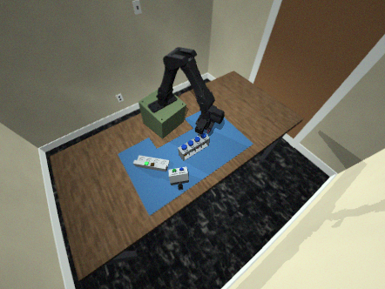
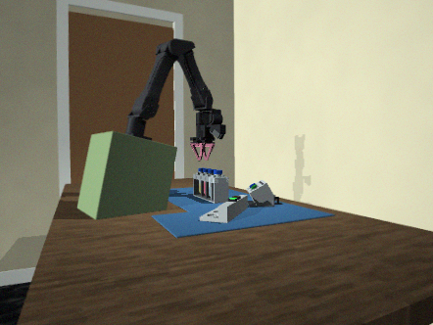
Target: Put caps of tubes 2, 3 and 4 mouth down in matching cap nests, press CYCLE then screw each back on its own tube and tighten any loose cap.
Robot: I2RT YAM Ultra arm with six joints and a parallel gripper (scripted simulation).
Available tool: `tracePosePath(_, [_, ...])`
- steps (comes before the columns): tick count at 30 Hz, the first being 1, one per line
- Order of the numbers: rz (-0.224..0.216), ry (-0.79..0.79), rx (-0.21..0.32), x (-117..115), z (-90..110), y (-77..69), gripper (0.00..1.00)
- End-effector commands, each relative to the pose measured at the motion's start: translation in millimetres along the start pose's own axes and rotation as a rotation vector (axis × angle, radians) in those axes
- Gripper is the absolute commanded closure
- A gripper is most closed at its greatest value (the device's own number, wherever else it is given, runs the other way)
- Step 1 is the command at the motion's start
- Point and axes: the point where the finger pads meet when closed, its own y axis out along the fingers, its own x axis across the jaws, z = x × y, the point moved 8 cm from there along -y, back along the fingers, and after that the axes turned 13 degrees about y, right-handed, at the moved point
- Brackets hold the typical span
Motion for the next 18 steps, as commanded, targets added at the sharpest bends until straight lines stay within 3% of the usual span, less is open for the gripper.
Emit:
tracePosePath(1, [-0.009, 0.0, -0.001, 2, 0, -4.1, 0.51])
tracePosePath(13, [-0.009, 0.0, -0.001, 2, 0, -4.1, 0.51])
tracePosePath(14, [-0.009, -0.083, -0.002, 2, -8, -4.1, 1.0])
tracePosePath(18, [-0.009, -0.396, -0.004, 1, -42, -4.2, 1.0])
